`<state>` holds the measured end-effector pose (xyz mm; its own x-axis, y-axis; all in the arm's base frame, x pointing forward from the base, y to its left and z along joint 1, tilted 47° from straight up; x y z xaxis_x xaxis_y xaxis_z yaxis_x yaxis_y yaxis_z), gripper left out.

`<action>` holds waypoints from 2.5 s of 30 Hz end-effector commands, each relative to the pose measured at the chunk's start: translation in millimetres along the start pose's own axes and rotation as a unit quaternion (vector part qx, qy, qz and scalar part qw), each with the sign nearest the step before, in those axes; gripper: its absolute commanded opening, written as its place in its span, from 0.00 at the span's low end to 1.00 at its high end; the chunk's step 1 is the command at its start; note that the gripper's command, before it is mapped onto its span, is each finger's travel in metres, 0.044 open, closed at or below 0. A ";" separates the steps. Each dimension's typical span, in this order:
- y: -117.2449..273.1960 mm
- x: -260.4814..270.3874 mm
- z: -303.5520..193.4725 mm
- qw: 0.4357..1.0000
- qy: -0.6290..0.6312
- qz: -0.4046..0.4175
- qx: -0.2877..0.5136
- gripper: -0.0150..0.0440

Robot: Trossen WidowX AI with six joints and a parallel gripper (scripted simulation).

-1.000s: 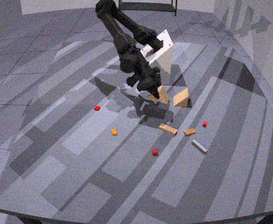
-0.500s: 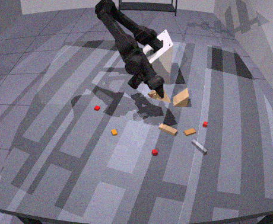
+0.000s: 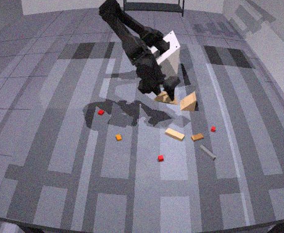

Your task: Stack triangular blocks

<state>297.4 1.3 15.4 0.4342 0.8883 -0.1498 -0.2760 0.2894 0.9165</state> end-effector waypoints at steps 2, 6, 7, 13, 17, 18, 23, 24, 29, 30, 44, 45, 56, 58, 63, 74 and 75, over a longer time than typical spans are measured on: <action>-0.3 3.1 0.9 0.996 0.082 -0.018 0.002 0.25; -0.5 4.2 0.7 0.989 0.146 -0.032 0.006 0.25; -0.6 4.5 0.7 0.986 0.162 -0.036 0.008 0.25; -0.6 6.3 0.6 0.964 0.258 -0.057 0.016 0.25; -0.5 7.5 0.6 0.944 0.321 -0.070 0.024 0.25; -0.4 7.8 0.6 0.939 0.336 -0.073 0.026 0.25; -0.1 9.4 0.7 0.906 0.412 -0.089 0.037 0.25; 0.0 9.8 0.7 0.899 0.427 -0.092 0.039 0.25; 0.6 11.5 0.9 0.858 0.500 -0.106 0.052 0.25; 0.7 11.9 1.0 0.849 0.514 -0.109 0.055 0.25; 3.3 17.7 2.3 0.700 0.693 -0.140 0.100 0.25; 3.5 18.2 2.4 0.688 0.704 -0.142 0.103 0.25; 6.5 23.9 3.9 0.540 0.814 -0.157 0.145 0.25; 7.1 25.0 4.2 0.511 0.831 -0.159 0.153 0.25; 8.8 28.0 5.1 0.435 0.868 -0.162 0.174 0.25; 11.7 32.0 -1.0 0.396 0.885 -0.161 0.183 0.25; 13.2 33.5 -5.5 0.396 0.885 -0.160 0.182 0.25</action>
<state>309.3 29.5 21.2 -0.9772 -0.2121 -0.0136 -0.1630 0.7068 0.6883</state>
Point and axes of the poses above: the point midway between the two fingers, 35 mm back from their tips, its own y axis back along the fingers, its own x axis across the jaws, z = x × y, the point moved 2 cm from there along y, back along the fingers, and after that the axes turned 7 degrees about y, right-handed, at the moved point
